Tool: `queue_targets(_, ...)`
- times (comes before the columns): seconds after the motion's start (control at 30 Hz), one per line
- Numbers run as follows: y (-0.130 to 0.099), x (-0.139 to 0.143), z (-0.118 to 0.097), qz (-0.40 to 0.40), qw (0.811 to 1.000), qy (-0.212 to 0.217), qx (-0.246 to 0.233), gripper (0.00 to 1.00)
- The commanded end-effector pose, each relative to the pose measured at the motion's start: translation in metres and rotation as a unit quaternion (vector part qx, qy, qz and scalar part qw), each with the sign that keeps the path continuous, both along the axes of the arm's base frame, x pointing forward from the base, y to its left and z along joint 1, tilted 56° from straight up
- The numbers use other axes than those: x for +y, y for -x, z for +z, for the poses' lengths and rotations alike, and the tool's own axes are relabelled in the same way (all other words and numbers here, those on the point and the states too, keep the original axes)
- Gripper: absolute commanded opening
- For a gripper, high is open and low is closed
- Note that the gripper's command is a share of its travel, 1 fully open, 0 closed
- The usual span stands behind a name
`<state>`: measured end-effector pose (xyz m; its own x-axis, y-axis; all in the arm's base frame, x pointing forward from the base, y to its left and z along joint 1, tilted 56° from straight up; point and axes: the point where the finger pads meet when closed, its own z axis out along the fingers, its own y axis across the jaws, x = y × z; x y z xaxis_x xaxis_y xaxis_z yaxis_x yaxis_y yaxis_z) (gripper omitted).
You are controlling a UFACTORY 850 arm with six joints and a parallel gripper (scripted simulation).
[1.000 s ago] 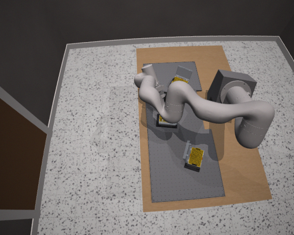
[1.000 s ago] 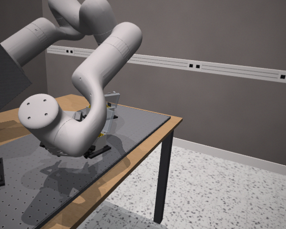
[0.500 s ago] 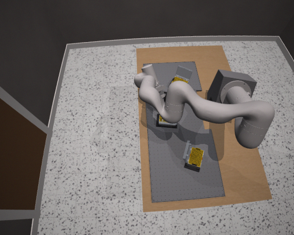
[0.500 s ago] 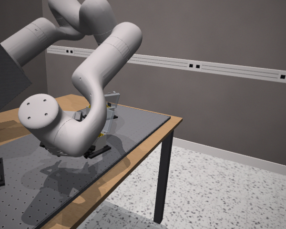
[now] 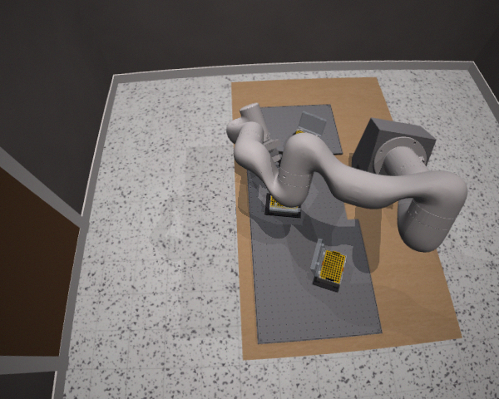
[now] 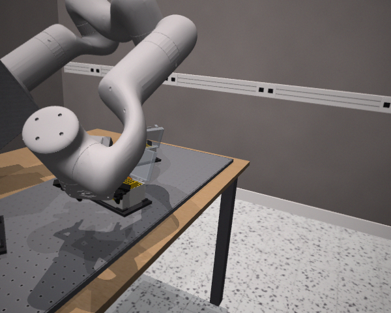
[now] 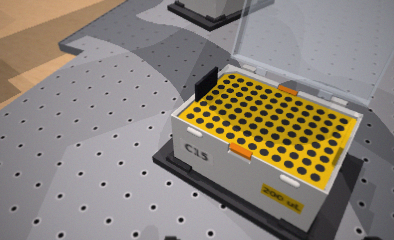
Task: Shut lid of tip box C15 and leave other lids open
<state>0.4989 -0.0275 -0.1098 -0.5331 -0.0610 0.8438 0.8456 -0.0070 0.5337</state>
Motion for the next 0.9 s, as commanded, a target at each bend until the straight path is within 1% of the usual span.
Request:
queue_targets(0.0,0.004,-0.007,0.006,0.000,1.000,0.000,0.000,1.00)
queue_targets(0.47,0.029,-0.060,0.045,0.000,1.000,0.000,0.000,1.00)
queue_targets(0.53,0.029,-0.060,0.045,0.000,1.000,0.000,0.000,1.00)
queue_targets(0.87,0.047,-0.097,0.073,0.000,1.000,0.001,0.000,1.00)
